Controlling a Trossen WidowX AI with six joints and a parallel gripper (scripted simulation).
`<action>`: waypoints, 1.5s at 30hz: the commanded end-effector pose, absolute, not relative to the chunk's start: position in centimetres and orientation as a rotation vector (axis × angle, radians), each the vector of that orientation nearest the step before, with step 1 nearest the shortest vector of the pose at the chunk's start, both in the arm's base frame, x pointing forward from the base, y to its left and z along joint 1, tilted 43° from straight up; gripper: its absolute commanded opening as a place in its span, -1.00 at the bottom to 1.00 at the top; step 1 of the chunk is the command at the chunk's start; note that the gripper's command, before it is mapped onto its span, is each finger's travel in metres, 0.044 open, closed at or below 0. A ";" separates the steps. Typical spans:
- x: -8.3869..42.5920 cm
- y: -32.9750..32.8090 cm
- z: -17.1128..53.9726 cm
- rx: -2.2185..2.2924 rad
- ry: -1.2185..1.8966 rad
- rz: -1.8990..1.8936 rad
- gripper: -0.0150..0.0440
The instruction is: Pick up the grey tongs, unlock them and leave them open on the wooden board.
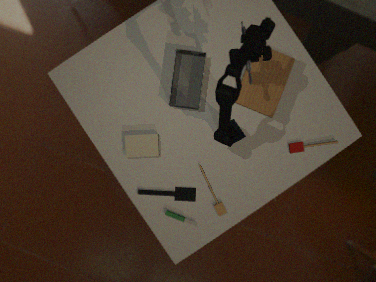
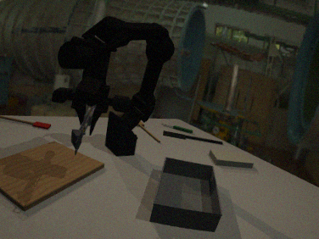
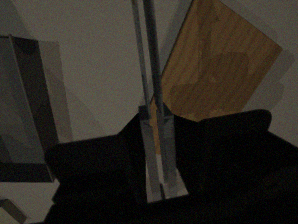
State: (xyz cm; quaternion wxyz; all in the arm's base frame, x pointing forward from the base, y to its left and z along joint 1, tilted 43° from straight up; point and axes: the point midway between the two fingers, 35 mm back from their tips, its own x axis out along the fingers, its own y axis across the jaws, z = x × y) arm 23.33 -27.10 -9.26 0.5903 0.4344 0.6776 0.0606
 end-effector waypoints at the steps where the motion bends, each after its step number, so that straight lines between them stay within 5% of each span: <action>1: 21.1 -28.8 -10.5 1.090 1.594 0.034 -1.00; 13: 13.1 -31.7 -14.5 1.380 1.654 -0.271 -1.00; 45: 12.8 -32.0 -17.1 1.278 1.421 -0.480 -1.00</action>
